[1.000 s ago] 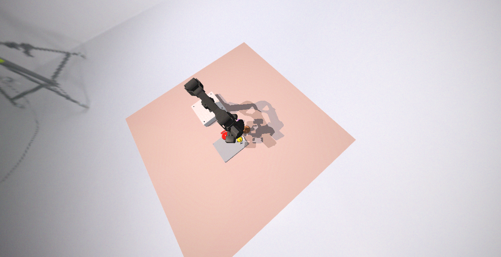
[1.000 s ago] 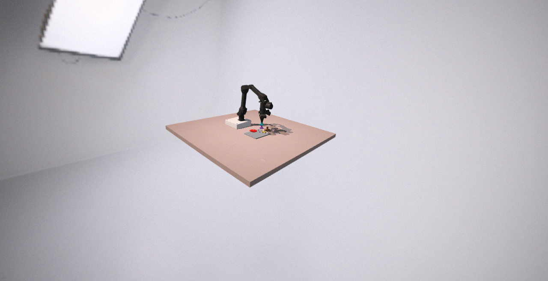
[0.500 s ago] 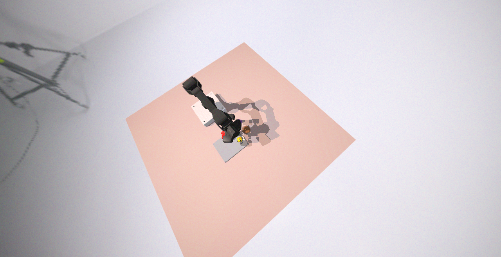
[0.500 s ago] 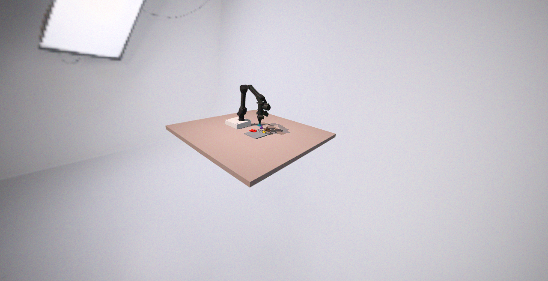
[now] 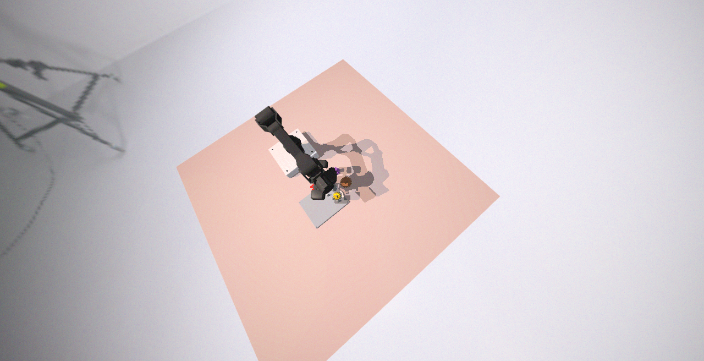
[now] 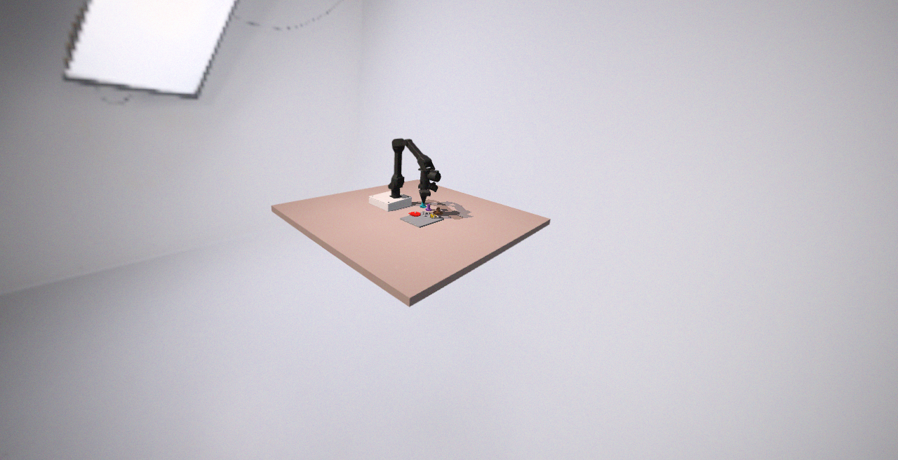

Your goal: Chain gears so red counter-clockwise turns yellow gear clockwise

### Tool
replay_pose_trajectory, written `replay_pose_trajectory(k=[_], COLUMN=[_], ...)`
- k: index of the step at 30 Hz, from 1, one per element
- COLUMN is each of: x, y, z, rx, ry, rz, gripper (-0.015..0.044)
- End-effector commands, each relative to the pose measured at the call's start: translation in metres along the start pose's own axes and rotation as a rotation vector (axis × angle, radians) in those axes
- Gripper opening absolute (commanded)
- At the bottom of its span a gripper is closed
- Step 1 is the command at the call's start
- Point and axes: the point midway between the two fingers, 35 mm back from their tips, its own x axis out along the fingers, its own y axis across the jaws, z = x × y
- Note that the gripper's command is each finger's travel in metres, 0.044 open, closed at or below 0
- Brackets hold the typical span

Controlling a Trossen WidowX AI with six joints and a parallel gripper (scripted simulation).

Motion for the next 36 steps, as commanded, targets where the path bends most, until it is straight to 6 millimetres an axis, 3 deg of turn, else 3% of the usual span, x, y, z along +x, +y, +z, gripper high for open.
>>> replay_pose_trajectory(k=[1, 17, 28, 36], x=[-0.001, 0.0, 0.015, 0.025], y=[-0.001, -0.001, 0.0, -0.001], z=[0.0, 0.0, 0.0, 0.0], rx=[-0.003, -0.021, -0.216, -0.183], ry=[-0.004, -0.004, -0.003, -0.003], rz=[-0.009, -0.009, -0.009, -0.009], gripper=[0.0, 0.0, 0.0, 0.0])
